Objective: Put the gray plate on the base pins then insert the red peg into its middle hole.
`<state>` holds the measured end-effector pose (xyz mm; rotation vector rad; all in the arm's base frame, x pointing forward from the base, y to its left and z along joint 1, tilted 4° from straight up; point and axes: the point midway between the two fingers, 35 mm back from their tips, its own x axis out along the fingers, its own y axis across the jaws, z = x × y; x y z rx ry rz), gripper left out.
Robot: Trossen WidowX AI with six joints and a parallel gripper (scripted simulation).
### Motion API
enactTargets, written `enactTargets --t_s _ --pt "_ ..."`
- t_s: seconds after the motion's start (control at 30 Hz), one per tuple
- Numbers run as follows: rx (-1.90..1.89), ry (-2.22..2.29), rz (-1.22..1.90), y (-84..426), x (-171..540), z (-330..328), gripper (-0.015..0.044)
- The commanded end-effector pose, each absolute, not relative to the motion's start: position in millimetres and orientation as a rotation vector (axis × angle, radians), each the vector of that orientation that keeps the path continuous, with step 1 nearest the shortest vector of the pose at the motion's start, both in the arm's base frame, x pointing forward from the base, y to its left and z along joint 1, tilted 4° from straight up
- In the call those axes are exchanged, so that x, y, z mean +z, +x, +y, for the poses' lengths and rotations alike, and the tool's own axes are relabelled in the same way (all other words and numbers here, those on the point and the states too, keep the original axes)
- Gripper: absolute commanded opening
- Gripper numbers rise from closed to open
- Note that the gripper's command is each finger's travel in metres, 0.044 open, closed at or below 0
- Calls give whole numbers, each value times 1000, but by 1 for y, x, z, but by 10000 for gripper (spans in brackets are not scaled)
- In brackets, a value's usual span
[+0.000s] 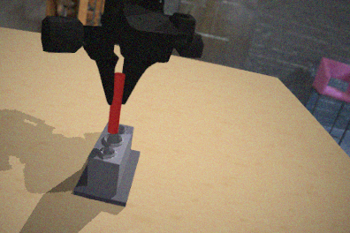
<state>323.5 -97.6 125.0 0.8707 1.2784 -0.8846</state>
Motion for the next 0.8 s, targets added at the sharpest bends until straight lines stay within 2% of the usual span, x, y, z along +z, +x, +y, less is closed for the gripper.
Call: enactTargets --t_s 0.0,0.77 --pt "-877 872 1282 323 125 -97 0" --pt "-881 872 1280 325 115 -97 0"
